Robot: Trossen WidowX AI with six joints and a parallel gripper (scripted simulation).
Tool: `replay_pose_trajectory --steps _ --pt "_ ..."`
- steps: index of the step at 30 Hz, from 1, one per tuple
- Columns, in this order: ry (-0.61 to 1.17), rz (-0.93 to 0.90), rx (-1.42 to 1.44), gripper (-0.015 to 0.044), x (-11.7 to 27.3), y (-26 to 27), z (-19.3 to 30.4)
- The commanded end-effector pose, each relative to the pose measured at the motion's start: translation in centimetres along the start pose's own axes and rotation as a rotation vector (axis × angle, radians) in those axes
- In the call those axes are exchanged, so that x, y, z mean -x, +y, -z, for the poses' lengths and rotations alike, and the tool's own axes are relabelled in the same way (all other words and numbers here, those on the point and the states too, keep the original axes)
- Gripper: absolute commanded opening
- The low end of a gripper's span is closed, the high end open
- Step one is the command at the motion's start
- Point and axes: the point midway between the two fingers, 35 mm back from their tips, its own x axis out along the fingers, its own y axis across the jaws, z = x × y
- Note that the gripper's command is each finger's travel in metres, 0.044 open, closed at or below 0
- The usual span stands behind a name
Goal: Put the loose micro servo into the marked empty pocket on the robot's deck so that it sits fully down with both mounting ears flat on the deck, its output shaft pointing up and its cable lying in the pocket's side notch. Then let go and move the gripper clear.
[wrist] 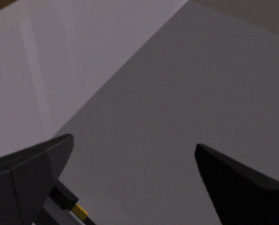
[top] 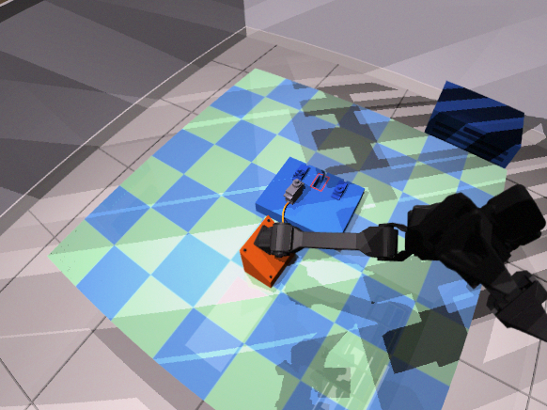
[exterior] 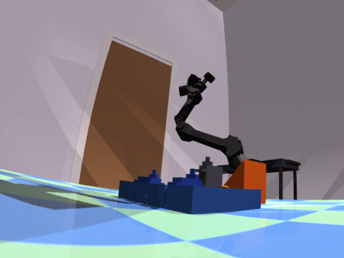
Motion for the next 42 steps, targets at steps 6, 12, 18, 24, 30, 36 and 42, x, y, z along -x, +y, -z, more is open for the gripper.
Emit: replay_pose_trajectory --steps 6,12,18,24,30,36,42 --pt "0.01 0.142 0.088 0.044 0.3 -4.7 1.0" --pt "0.016 0.24 0.15 0.044 1.0 -7.5 1.2" --pt "0.041 0.369 0.223 0.044 2.2 -11.4 1.6" --pt "0.044 0.407 0.246 0.044 2.8 -12.5 1.5" --pt "0.068 0.488 0.295 0.044 3.9 -15.0 1.7" --pt "0.084 0.537 0.328 0.044 4.8 -16.4 1.7" --pt "0.094 0.57 0.344 0.044 5.4 -17.4 1.8"
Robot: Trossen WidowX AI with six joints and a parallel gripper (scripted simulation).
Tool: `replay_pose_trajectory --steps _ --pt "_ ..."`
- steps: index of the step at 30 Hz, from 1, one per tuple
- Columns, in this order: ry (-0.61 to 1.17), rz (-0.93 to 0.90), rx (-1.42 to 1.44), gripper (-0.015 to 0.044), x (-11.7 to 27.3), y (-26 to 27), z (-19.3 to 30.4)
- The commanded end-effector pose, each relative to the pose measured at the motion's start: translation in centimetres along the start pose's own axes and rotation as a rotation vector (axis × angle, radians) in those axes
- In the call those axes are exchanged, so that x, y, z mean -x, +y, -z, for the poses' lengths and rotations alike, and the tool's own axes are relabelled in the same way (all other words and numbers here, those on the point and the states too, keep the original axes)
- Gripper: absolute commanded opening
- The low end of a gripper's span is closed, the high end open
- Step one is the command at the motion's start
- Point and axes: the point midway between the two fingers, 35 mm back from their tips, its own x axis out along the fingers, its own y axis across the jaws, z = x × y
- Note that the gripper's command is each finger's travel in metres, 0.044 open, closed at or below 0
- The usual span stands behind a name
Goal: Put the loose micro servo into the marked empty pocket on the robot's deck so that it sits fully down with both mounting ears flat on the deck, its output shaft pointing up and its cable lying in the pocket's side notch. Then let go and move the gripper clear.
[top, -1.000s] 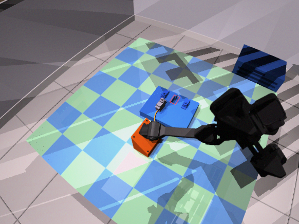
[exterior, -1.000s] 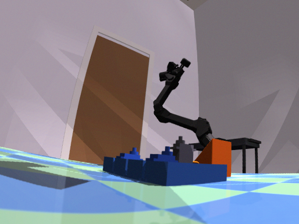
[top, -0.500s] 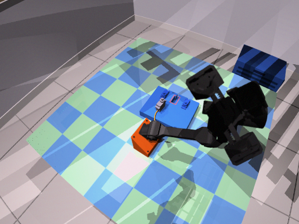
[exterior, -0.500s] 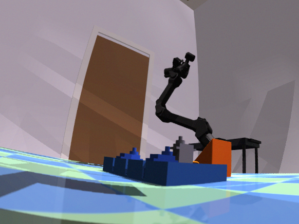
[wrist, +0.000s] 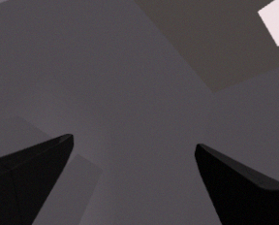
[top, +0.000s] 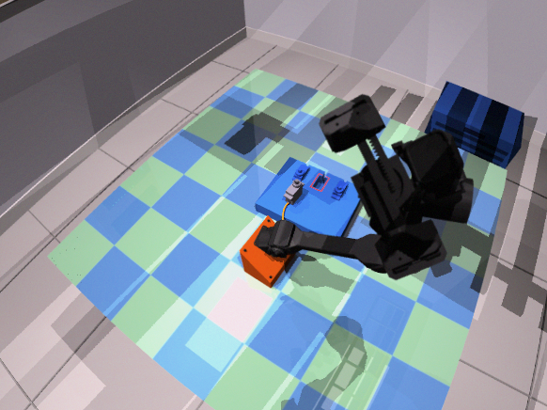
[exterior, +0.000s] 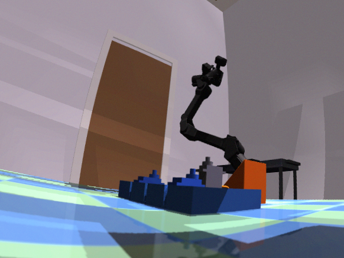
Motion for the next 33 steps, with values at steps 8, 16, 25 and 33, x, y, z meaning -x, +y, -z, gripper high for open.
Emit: replay_pose_trajectory --steps 8,16,25,33 --pt "0.074 0.186 0.117 0.044 0.2 -6.1 2.6" --pt "0.162 0.35 0.232 0.044 1.4 -11.7 4.6" --pt "0.291 0.519 0.34 0.044 3.7 -17.6 7.2" --pt "0.44 0.665 0.444 0.044 6.8 -23.0 9.4"
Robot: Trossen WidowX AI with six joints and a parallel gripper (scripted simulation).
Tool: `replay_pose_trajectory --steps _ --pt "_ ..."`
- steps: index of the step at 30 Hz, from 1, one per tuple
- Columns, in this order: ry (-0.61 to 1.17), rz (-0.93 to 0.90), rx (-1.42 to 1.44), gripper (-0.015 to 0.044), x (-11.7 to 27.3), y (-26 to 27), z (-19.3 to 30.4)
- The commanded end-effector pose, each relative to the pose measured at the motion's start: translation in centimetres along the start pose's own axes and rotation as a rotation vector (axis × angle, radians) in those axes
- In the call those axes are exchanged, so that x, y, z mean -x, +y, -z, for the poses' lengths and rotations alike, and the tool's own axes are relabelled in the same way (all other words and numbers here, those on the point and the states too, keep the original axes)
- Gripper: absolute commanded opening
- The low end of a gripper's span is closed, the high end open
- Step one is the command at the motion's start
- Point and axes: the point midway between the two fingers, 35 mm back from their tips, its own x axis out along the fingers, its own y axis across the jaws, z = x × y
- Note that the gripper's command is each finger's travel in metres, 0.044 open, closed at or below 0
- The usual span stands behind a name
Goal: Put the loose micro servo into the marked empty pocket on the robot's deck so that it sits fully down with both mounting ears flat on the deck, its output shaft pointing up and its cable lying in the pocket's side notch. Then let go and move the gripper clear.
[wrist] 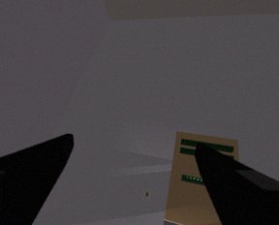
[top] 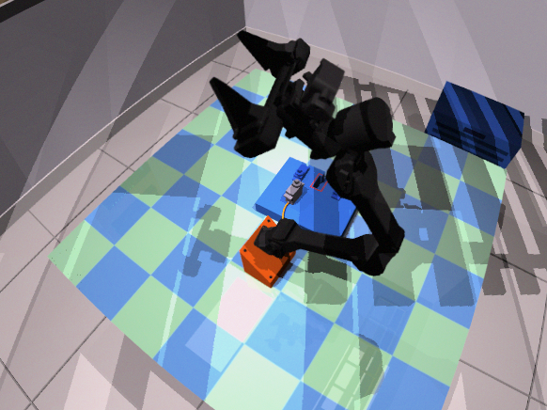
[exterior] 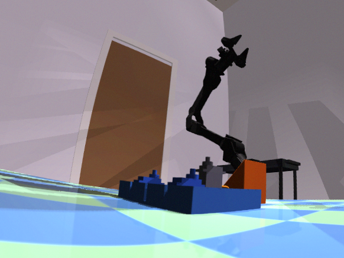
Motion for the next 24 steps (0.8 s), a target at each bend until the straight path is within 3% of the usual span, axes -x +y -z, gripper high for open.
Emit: replay_pose_trajectory --steps 1,24 --pt "0.1 0.082 0.074 0.044 -0.7 -2.8 3.2" --pt "0.661 0.321 0.431 0.044 1.9 -15.4 17.7"
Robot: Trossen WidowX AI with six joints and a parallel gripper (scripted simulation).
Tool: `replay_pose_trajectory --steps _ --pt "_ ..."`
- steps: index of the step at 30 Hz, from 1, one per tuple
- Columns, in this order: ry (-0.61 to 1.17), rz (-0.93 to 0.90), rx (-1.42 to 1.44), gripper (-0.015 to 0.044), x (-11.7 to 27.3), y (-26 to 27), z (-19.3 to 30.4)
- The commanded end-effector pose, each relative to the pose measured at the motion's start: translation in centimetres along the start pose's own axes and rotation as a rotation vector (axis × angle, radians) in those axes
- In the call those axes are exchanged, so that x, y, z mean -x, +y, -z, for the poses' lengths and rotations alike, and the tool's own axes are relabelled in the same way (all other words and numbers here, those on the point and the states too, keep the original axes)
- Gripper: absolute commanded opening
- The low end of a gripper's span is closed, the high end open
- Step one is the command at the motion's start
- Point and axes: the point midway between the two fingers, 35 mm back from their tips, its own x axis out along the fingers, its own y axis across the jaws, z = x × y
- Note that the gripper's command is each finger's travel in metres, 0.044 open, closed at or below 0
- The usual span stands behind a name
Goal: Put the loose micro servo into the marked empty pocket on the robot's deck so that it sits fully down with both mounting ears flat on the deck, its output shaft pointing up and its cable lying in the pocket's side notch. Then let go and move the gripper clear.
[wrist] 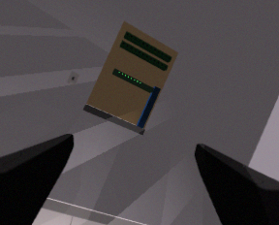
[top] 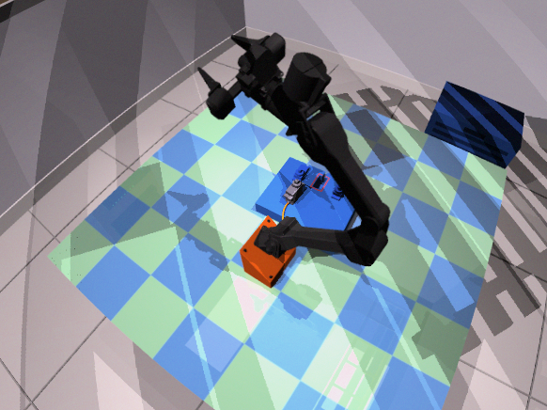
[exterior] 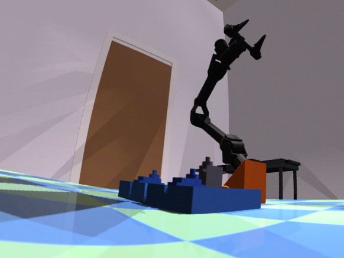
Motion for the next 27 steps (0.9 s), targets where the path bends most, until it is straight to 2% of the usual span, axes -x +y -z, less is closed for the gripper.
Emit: replay_pose_trajectory --steps 1,14,27 --pt "0.127 0.019 0.082 0.044 -1.1 -1.0 3.8" --pt "0.461 -0.005 0.298 0.044 -2.0 -3.4 13.7" --pt "0.776 -0.151 0.492 0.044 -0.3 -4.8 23.0"
